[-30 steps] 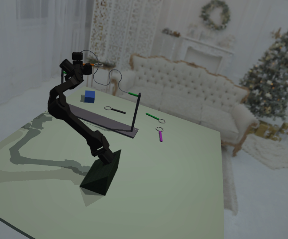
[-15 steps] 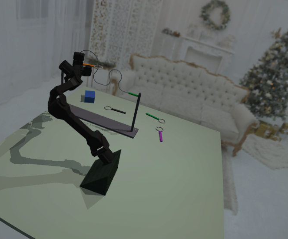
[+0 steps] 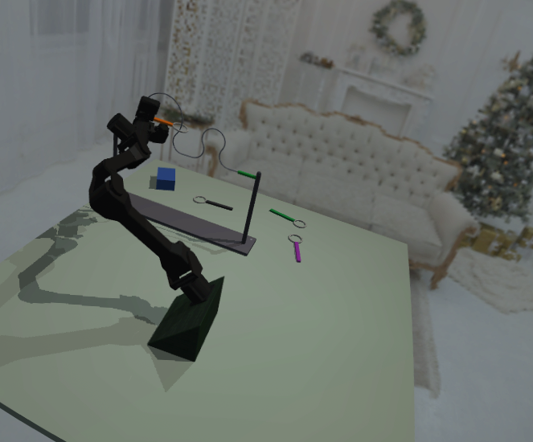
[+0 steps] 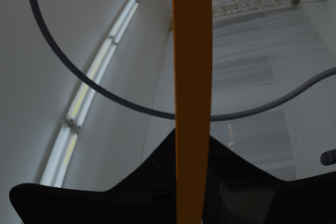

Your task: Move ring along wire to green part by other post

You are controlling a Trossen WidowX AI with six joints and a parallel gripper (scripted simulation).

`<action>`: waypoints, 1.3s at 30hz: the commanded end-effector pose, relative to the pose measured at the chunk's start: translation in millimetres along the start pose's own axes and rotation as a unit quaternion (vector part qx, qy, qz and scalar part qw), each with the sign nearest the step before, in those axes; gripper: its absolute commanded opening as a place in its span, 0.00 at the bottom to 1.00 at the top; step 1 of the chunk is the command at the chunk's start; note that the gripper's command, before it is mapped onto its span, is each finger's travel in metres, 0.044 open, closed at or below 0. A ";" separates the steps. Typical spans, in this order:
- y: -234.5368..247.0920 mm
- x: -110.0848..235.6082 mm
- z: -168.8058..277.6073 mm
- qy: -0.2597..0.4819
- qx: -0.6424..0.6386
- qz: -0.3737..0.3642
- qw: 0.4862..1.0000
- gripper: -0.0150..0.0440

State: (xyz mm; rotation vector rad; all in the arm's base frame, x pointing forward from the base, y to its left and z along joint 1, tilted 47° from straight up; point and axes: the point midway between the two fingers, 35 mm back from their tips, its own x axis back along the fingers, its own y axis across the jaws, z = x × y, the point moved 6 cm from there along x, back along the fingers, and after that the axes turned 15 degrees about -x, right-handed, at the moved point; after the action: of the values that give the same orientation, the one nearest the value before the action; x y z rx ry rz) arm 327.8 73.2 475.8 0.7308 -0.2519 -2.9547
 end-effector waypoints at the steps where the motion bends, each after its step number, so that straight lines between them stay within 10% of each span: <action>1: -0.4 -0.9 -1.2 0.000 -0.024 -0.014 1.000 0.00; 39: -35.2 -0.6 -2.1 0.003 -0.037 -0.021 0.999 0.00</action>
State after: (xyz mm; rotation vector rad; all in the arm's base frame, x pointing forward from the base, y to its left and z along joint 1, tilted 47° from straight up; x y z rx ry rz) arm 325.7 99.7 472.8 0.7549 -0.0504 -2.9978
